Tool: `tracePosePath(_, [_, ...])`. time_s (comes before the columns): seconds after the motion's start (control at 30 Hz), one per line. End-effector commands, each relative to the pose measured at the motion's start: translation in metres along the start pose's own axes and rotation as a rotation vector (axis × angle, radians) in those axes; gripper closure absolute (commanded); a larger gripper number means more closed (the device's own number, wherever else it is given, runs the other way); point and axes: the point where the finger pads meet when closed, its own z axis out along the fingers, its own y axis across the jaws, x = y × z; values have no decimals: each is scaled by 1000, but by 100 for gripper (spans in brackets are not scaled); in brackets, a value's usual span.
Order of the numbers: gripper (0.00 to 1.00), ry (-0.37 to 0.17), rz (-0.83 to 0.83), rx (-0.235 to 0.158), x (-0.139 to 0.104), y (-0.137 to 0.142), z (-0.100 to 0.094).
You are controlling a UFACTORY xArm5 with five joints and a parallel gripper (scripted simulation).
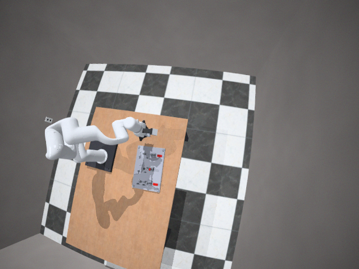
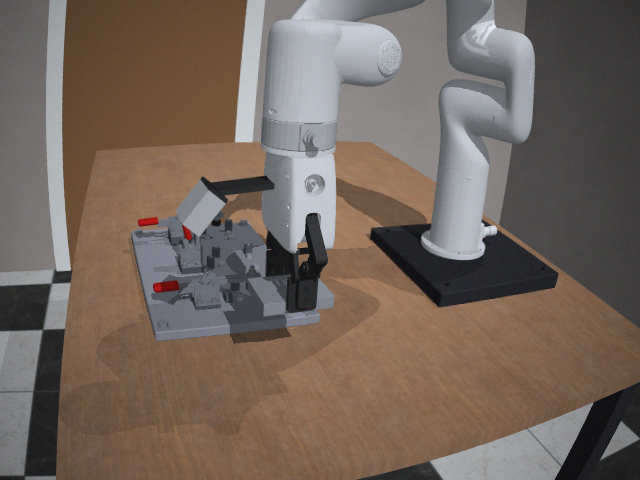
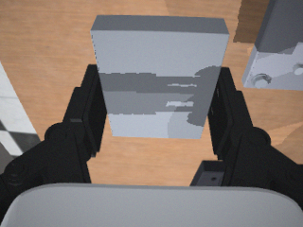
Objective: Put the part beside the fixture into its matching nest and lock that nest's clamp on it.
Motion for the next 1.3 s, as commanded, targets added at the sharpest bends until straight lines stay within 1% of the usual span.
tracePosePath(0.0, [100, 4, 0, 2, -5, -1, 2])
tracePosePath(0.37, [100, 3, 0, 2, -20, -1, 9])
tracePosePath(0.7, [100, 3, 0, 2, -24, -1, 11])
tracePosePath(1.27, [100, 3, 0, 2, -24, -1, 11])
